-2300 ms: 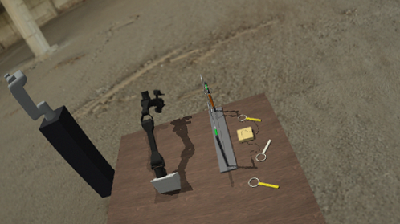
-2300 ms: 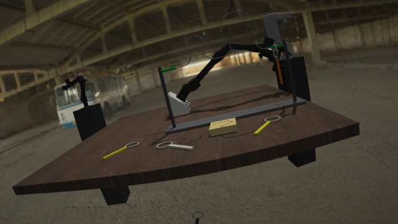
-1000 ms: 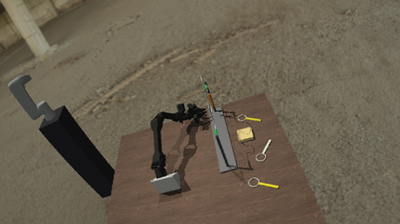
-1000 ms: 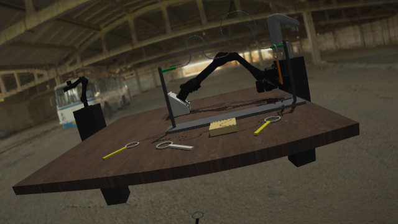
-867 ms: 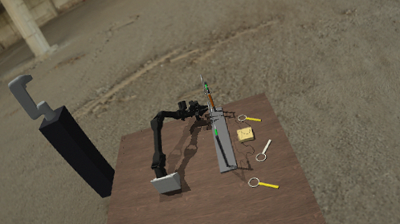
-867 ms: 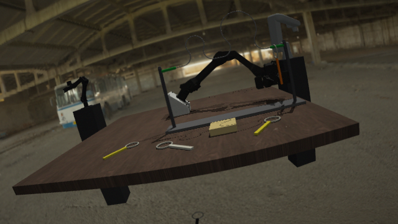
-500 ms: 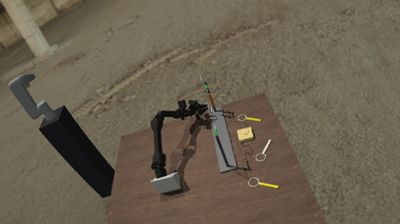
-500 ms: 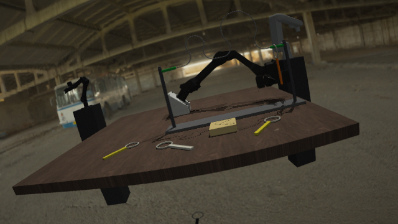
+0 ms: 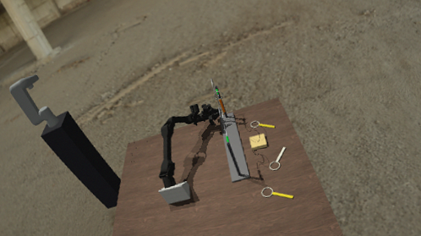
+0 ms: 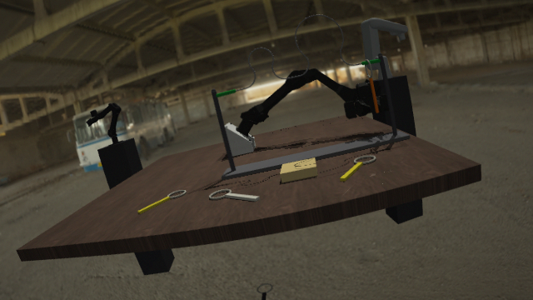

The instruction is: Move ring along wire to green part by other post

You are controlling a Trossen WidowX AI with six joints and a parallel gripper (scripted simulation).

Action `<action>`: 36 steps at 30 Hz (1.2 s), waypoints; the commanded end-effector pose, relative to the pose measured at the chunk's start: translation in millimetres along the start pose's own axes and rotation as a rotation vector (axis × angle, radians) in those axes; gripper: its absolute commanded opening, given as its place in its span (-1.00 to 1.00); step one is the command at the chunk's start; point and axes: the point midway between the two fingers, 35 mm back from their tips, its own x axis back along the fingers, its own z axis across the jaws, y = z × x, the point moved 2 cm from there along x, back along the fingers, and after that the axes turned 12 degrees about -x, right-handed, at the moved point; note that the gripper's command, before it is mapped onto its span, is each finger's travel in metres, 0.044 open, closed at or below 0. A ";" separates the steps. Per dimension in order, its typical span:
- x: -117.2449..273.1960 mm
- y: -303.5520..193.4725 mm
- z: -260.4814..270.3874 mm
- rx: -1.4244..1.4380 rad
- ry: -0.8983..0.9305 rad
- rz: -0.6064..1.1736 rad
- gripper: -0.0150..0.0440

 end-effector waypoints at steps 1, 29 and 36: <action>-7.2 -0.7 0.6 0.003 0.001 0.000 0.05; -43.2 0.4 0.0 0.004 0.004 -0.001 0.05; -43.2 0.4 0.0 0.004 0.004 -0.001 0.05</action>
